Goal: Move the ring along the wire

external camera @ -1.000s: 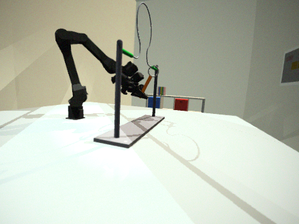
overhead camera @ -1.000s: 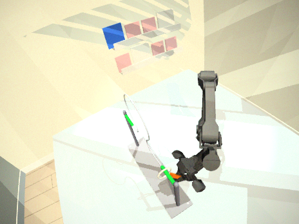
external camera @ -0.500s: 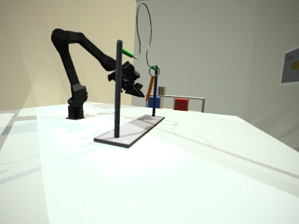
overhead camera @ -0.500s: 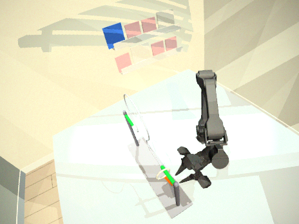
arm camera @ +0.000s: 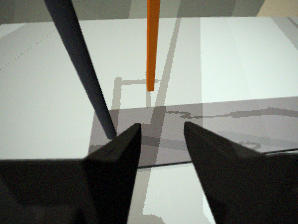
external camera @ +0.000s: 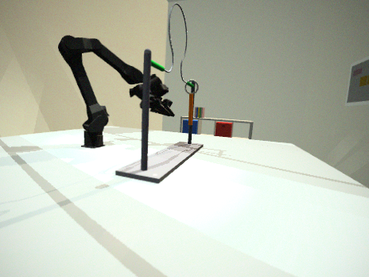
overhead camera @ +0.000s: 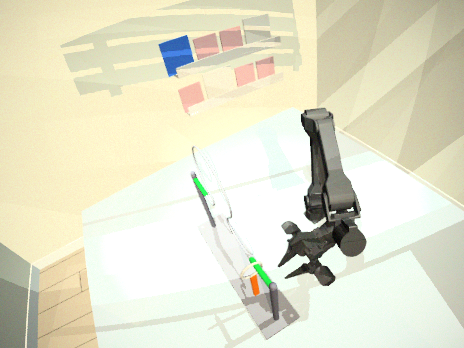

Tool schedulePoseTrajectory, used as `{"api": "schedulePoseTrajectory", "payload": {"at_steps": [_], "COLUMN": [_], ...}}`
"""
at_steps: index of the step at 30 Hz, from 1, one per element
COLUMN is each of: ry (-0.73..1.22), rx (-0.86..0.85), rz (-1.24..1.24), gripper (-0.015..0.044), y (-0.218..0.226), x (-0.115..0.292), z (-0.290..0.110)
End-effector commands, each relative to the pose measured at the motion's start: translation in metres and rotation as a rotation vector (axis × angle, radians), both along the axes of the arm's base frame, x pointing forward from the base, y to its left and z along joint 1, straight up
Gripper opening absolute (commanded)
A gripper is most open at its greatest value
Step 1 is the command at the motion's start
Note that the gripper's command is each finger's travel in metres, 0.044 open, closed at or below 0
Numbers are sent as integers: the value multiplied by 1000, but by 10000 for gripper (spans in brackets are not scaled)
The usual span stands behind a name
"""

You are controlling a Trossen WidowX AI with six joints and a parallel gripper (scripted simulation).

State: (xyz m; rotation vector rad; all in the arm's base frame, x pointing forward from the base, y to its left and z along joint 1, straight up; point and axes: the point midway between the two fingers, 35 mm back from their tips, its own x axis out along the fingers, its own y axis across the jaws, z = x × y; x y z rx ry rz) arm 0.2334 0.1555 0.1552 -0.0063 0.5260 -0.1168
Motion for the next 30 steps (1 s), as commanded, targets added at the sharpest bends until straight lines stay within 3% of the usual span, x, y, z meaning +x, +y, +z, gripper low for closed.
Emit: {"api": "schedulePoseTrajectory", "payload": {"at_steps": [1,17,27,30], "ry": [-6,-6,-5,-5], "rx": [8,8,0,0], "rz": [-5,-5,3,3], "gripper": [160,160,423,440], "y": [0,0,4,4], "x": [0,0,-42,-42], "z": [2,2,26,26]}}
